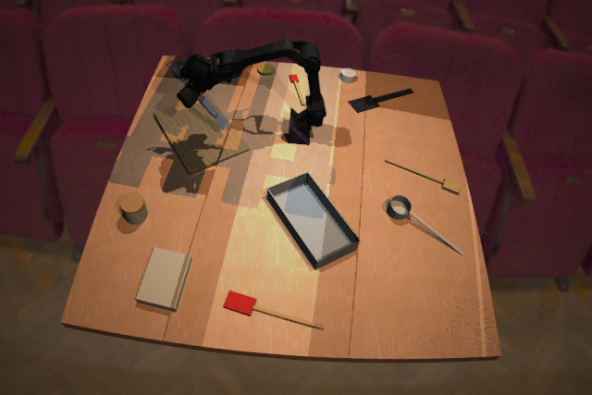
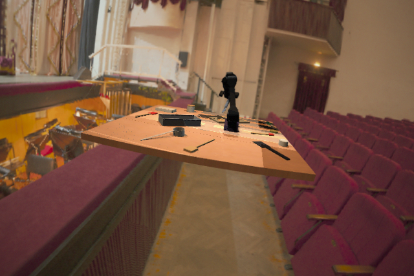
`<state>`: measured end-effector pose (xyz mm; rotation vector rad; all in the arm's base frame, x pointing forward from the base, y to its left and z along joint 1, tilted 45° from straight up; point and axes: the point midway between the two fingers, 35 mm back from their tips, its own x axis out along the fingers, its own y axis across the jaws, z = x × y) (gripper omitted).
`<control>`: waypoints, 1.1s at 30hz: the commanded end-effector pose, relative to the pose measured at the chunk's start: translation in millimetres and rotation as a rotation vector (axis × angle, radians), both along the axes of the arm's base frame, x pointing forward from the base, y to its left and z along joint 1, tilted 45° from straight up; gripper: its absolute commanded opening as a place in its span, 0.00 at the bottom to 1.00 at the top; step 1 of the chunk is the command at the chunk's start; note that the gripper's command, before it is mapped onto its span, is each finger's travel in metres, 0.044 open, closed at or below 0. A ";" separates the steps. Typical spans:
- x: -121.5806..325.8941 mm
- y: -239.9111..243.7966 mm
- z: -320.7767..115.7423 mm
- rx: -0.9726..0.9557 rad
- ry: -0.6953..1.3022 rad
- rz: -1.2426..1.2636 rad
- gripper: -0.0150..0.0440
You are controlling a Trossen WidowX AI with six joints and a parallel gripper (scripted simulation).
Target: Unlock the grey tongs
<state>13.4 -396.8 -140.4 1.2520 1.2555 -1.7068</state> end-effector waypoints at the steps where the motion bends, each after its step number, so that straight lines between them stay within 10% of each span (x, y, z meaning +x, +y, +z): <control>1: -1.2 -4.1 -2.3 0.033 -0.020 -0.012 0.00; 33: -6.7 19.8 -30.0 0.435 -0.184 -0.160 0.00</control>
